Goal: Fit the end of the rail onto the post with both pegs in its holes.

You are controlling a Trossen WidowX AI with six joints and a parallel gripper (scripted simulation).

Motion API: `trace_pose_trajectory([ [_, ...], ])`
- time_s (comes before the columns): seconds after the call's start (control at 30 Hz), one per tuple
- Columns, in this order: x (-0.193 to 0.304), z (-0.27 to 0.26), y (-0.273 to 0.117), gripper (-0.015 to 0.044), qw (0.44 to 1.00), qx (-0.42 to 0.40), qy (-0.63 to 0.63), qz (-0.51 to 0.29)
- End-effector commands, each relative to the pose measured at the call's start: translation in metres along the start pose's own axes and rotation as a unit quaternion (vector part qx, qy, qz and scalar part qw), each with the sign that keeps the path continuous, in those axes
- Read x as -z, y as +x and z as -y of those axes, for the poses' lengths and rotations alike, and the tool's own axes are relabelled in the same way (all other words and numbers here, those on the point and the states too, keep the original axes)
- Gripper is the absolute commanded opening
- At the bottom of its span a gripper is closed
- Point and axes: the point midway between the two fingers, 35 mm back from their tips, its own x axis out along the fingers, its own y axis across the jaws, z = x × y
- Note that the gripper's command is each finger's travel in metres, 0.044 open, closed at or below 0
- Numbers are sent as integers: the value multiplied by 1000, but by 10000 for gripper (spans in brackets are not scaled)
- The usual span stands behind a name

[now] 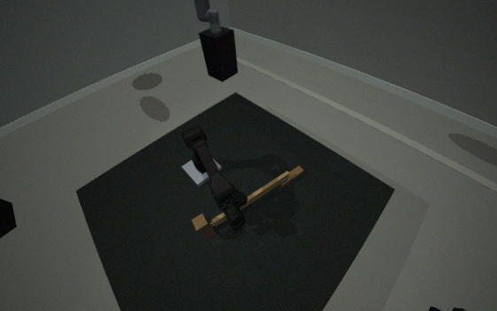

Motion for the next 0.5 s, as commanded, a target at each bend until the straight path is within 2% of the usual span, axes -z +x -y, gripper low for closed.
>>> trace_pose_trajectory([
  [0.0,1,0,0,0,1000,1,0,1],
  [0.47,6,0,-2,0,1000,1,0,1],
])
